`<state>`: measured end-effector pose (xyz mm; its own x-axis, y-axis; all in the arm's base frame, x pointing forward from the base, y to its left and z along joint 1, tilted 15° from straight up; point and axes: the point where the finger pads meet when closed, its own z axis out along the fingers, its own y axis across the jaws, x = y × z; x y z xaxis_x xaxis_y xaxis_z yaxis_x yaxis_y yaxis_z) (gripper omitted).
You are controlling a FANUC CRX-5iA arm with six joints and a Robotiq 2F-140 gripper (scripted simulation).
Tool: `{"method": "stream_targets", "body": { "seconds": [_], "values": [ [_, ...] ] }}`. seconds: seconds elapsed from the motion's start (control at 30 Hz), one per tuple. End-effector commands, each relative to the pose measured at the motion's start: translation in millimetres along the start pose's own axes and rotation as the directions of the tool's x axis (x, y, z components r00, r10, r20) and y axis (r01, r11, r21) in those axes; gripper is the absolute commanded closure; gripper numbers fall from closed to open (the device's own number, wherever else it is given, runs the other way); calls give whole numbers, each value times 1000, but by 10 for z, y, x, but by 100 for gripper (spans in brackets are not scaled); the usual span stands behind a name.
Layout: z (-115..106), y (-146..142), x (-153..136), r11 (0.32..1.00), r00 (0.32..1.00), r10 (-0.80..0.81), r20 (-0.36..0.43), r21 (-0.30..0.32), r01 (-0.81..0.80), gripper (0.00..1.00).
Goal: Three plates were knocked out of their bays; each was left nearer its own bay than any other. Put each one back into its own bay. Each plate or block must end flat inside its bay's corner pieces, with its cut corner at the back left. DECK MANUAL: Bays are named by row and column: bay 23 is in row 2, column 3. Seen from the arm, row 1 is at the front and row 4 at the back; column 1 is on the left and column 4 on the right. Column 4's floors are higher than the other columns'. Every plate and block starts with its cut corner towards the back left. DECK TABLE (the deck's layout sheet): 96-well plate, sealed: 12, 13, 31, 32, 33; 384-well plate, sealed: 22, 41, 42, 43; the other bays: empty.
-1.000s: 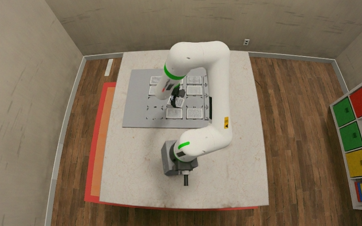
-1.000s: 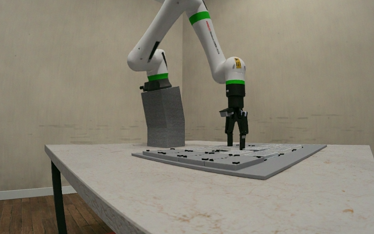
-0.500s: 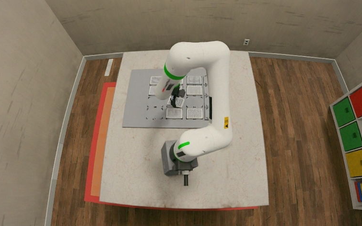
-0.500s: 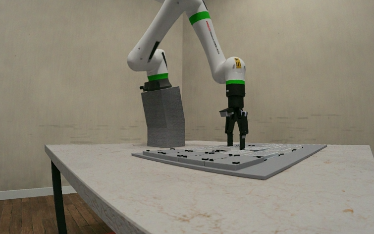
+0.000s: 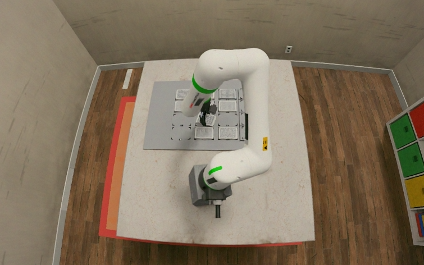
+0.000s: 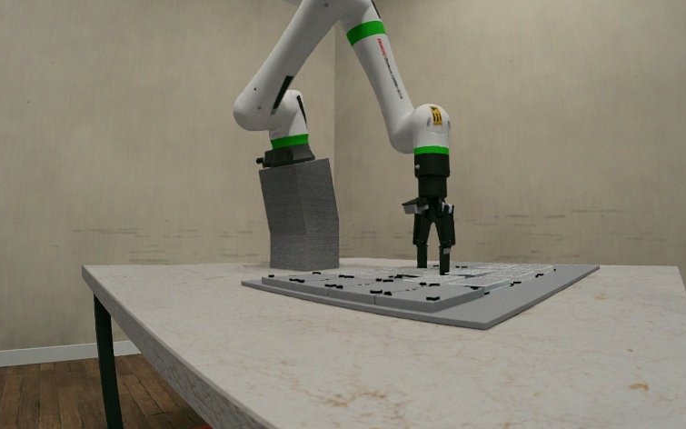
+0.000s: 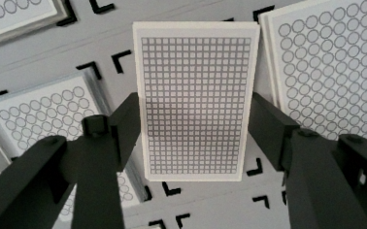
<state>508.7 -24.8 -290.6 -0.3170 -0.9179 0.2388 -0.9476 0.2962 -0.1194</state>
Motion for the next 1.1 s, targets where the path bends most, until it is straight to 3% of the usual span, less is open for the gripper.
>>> {"method": "stream_targets", "body": {
  "seconds": [0.0,0.77,0.8,1.07],
  "values": [
    [-7,-7,-4,1000,1000,0,1,1,0,41],
    [-7,-7,-4,1000,1000,0,1,1,0,43],
    [-7,-7,-4,1000,1000,0,1,1,0,90],
    [-7,-7,-4,1000,1000,0,1,1,0,90]
  ]
}}
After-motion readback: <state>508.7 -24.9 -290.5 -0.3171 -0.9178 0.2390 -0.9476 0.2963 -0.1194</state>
